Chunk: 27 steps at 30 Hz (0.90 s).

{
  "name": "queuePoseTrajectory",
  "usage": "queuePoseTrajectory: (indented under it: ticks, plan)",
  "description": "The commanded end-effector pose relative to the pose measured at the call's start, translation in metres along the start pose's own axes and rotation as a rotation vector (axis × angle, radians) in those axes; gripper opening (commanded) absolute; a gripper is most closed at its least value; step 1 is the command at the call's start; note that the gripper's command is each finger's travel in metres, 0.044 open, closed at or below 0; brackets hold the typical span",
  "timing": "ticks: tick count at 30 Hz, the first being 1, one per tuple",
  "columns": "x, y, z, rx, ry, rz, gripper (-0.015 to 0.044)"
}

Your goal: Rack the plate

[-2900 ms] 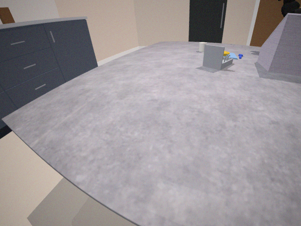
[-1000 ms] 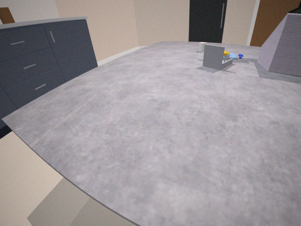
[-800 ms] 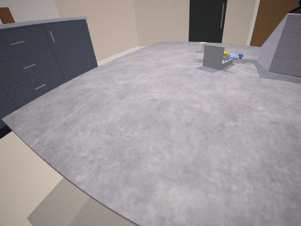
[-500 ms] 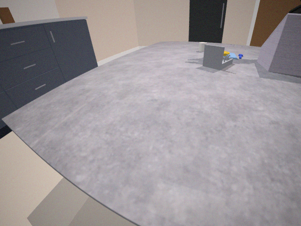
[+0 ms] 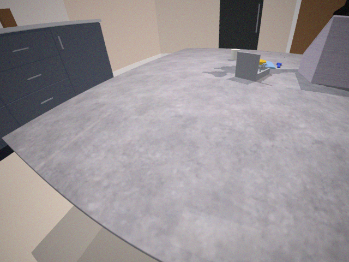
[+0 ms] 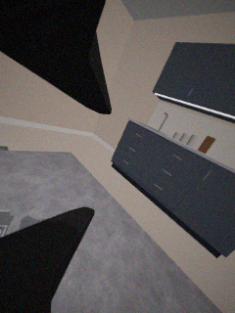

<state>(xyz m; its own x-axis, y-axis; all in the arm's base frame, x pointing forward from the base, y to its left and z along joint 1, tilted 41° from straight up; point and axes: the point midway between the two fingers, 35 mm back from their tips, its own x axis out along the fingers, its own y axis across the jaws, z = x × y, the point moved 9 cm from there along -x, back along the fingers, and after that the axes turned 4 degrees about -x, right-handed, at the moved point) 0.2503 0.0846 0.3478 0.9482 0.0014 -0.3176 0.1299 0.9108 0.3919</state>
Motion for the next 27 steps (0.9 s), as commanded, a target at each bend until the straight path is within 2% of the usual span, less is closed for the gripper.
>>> queuePoseTrajectory:
  ticks: [1, 13, 27]
  plan:
    - [0.022, -0.014, -0.019, -0.043, 0.066, -0.115, 0.04]
    - [0.059, -0.052, -0.05, -0.247, 0.242, -0.363, 0.04]
    - [0.094, -0.107, -0.087, -0.499, 0.546, -0.632, 0.04]
